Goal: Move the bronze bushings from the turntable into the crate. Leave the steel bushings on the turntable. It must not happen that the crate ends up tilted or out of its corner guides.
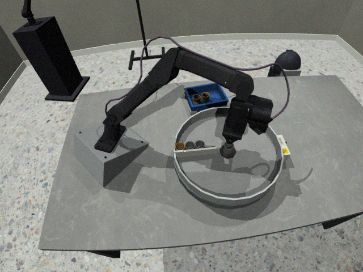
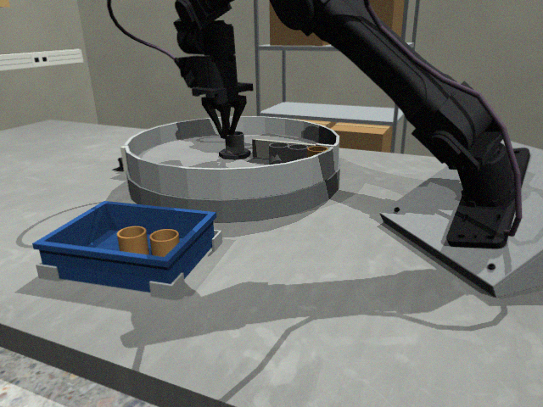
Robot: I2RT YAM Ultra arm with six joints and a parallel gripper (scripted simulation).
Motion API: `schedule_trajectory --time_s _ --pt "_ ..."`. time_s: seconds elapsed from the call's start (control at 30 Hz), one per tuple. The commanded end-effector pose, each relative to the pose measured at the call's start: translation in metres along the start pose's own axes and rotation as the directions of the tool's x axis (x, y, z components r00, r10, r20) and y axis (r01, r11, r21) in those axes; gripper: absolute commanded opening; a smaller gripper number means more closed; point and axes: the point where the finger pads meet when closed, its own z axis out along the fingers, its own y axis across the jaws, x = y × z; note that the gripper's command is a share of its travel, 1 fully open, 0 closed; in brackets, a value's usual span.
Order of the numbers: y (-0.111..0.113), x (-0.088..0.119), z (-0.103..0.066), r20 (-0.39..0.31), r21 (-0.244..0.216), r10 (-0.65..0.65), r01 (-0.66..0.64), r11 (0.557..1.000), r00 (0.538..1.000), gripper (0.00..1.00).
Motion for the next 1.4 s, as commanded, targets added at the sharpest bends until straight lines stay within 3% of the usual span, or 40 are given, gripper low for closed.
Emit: schedule_trajectory --time_s 0.0,0.17,0.47,0.57,1.37 --pt "-0.005 -0.006 -0.031 0.04 -0.003 0.003 -0.003 1.0 0.999 0.16" --pt "-0.007 -0.006 -0.043 0.035 0.0 0.005 -0.006 1.0 0.999 0.16" --pt "-0.007 -0.006 -0.044 0.035 0.001 0.005 -0.006 1.0 0.999 0.16" --pt "-0.003 -0.006 -0.054 0.059 0.005 0.0 0.0 1.0 0.998 0.16" --pt "-0.003 -0.007 -0.054 0.066 0.005 -0.003 0.003 1.0 0.998 0.16"
